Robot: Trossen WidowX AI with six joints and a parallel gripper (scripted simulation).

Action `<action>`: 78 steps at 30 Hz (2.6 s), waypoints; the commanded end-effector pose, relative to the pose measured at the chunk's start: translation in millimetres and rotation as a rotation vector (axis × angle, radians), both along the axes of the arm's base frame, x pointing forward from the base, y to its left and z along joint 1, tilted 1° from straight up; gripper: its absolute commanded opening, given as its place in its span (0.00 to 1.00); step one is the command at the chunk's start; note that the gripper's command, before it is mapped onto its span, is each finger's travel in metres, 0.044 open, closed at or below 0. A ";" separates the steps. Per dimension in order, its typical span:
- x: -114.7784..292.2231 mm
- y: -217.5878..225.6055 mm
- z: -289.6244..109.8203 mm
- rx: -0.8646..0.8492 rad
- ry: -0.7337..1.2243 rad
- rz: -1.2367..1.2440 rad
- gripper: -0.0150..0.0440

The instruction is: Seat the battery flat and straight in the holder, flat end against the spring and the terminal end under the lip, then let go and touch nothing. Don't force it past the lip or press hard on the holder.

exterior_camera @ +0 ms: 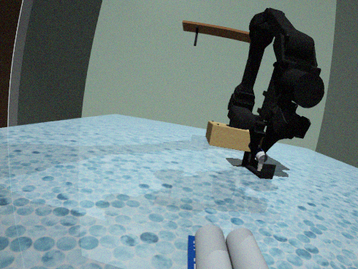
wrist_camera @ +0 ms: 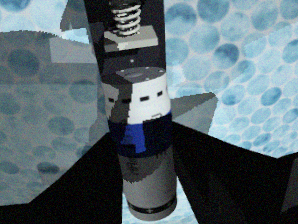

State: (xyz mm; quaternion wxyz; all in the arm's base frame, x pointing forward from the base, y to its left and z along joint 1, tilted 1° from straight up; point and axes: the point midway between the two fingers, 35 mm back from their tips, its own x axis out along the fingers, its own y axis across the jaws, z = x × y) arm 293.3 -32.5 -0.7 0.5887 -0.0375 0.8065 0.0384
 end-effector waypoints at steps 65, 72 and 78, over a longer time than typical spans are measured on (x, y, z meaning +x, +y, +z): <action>28.9 1.9 -15.2 -0.012 0.195 -0.008 0.39; 30.3 2.0 -15.4 -0.010 0.189 -0.008 0.39; 29.7 1.8 -16.4 -0.006 0.160 -0.010 0.39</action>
